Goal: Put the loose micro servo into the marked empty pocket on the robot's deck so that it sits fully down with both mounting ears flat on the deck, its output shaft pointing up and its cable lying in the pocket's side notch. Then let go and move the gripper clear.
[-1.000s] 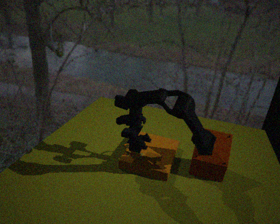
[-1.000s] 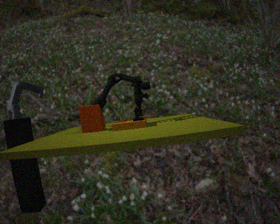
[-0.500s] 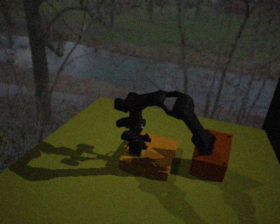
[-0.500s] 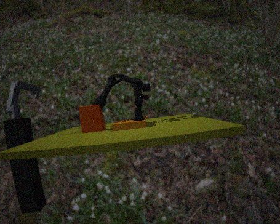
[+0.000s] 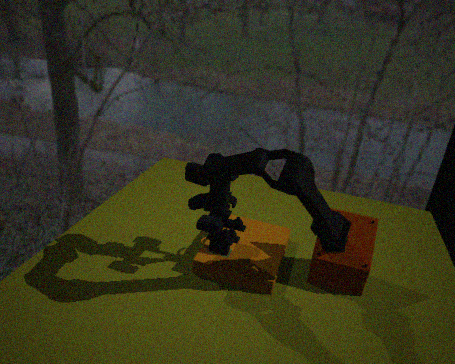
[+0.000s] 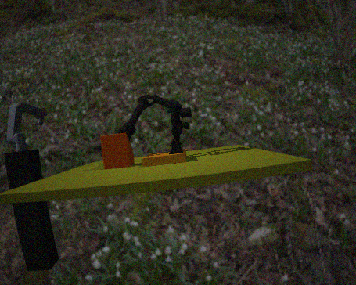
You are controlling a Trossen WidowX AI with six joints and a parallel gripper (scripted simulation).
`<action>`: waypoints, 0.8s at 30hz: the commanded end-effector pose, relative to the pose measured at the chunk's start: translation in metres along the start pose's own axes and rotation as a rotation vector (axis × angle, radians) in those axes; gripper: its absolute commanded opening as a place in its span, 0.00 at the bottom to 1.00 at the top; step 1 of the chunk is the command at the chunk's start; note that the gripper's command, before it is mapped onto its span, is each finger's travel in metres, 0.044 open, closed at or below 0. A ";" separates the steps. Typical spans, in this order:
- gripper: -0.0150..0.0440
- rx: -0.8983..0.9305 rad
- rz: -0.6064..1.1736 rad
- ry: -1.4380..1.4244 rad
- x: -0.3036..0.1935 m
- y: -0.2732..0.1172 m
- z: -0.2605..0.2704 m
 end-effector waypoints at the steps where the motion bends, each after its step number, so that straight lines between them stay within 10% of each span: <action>1: 0.25 0.002 -0.003 0.005 0.000 0.003 -0.001; 24: 0.25 0.003 -0.004 0.005 0.000 0.022 -0.001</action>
Point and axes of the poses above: the point midway between the two fingers, 35 mm back from their tips, its own y axis out along the fingers, its own z axis across the jaws, x = y × z, the point moved 3 cm from there along -y, back along the fingers, and after that the axes turned 9 degrees about -y, right-handed, at the moved point
